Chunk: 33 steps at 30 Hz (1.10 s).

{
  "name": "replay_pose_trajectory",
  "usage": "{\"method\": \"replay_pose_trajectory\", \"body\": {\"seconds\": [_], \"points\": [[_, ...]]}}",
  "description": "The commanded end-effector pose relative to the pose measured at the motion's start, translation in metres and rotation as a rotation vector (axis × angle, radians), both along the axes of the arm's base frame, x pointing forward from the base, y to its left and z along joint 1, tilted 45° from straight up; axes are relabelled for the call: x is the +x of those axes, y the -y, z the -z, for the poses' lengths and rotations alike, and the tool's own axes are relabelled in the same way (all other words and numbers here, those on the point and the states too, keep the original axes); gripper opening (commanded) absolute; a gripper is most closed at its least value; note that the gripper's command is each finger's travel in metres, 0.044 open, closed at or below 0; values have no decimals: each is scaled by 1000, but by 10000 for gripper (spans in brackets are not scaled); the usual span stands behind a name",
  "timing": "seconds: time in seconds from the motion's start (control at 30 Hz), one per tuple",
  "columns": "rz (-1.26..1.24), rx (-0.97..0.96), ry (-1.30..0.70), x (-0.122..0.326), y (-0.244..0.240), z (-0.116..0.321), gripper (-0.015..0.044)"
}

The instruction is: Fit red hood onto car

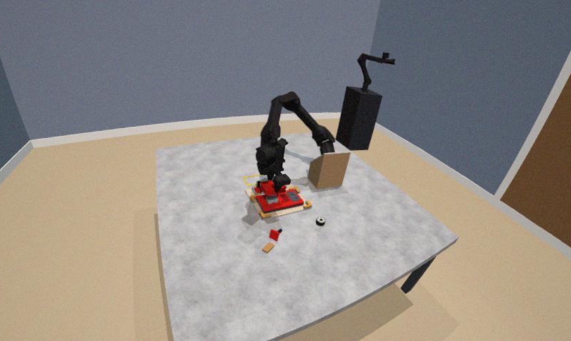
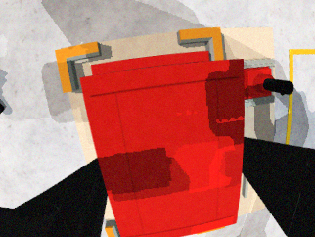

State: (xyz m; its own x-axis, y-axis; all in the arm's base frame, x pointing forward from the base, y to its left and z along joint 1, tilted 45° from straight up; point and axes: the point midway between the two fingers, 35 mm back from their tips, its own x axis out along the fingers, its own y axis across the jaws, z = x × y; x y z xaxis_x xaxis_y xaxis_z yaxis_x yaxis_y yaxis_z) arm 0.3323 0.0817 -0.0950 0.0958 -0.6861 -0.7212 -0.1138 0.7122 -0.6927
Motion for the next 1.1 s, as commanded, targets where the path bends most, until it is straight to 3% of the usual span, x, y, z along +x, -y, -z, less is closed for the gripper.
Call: {"method": "replay_pose_trajectory", "body": {"seconds": [0.0,1.07], "points": [[2,-9,-9,-1,14,12,0],[2,-11,-9,3,38,37,0]]}}
